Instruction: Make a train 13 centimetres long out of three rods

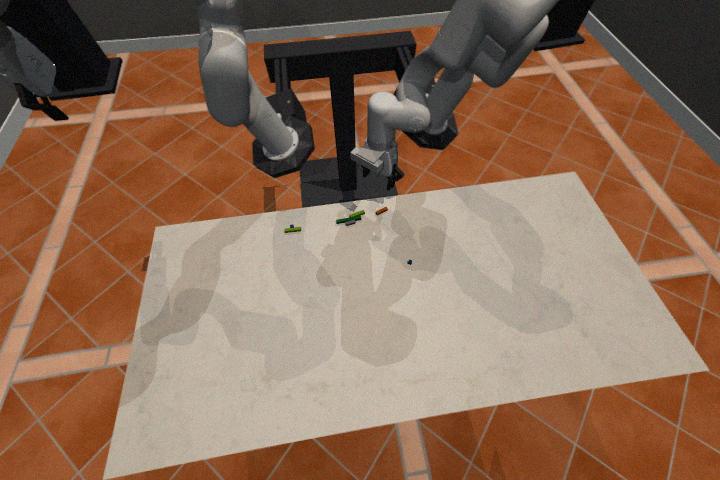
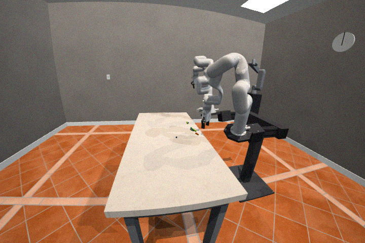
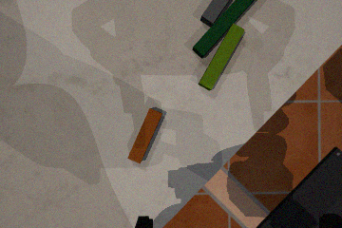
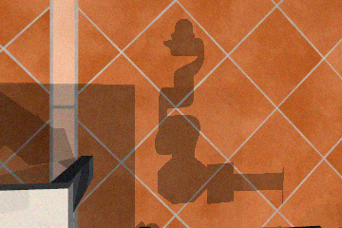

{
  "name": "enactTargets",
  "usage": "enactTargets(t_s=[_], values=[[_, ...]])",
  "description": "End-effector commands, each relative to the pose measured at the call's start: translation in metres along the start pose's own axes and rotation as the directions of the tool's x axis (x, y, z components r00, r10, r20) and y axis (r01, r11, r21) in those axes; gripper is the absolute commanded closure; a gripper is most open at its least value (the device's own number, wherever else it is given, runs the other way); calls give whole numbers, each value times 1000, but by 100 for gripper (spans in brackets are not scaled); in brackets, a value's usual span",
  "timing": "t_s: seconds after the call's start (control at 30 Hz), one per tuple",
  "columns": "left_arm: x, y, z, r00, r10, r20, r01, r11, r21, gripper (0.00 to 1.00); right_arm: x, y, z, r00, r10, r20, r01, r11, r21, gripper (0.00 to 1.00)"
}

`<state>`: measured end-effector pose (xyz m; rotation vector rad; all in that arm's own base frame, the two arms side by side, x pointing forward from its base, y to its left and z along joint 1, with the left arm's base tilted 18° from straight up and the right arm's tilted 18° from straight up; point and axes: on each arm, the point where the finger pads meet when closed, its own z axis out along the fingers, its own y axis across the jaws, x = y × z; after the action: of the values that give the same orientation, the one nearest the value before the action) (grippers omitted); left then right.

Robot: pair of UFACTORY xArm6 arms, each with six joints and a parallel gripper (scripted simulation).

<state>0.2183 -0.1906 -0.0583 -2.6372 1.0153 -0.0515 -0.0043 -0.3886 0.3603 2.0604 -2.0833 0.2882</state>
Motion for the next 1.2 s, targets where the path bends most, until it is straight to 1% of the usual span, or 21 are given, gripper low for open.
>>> enactTargets(t_s=[0.0, 0.2, 0.3, 0.4, 0.47, 0.57, 0.63, 0.73, 0.97, 1.03, 1.07, 1.1, 1.17], values=[[1, 0, -1, 1000, -1, -3, 1, 1000, -1, 0, 1, 0, -1, 1000, 0, -4, 0, 1000, 0, 0], [2, -1, -1, 999, -46, -3, 46, 999, -1, 0, 1, 0, -1, 1000, 0, -4, 0, 1000, 0, 0], [4, -2, -1, 993, -122, -3, 122, 993, -1, 0, 1, 0, -1, 1000, 0, -4, 0, 1000, 0, 0], [6, -4, -2, 970, -241, -3, 241, 970, -1, 0, 1, 0, -1, 1000, 0, -4, 0, 1000, 0, 0], [6, -4, -2, 970, -241, -3, 241, 970, -1, 0, 1, 0, -1, 1000, 0, -4, 0, 1000, 0, 0], [9, -7, -2, 924, -382, -3, 382, 924, -1, 0, 1, 0, -1, 1000, 0, -4, 0, 1000, 0, 0], [11, -8, -2, 898, -439, -3, 439, 899, -2, 0, 1, 0, -1, 1000, 0, -4, 0, 1000, 0, 0], [13, -10, -3, 844, -536, -3, 536, 844, -2, 0, 1, 0, -1, 1000, 0, -4, 0, 1000, 0, 0], [18, -14, -4, 683, -731, -3, 731, 683, -3, 0, 1, 0, -1, 1000, 0, -4, 0, 1000, 0, 0], [18, -14, -4, 683, -731, -3, 731, 683, -3, 0, 1, 0, -1, 1000, 0, -4, 0, 1000, 0, 0], [20, -16, -4, 618, -786, -3, 786, 618, -3, 0, 1, 0, -1, 1000, 0, -4, 0, 1000, 0, 0], [20, -17, -4, 588, -809, -3, 809, 588, -3, 0, 1, 0, -1, 1000, 0, -4, 0, 1000, 0, 0], [21, -18, -4, 548, -836, -3, 836, 548, -3, 0, 1, 0, -1, 1000, 0, -4, 0, 1000, 0, 0]])
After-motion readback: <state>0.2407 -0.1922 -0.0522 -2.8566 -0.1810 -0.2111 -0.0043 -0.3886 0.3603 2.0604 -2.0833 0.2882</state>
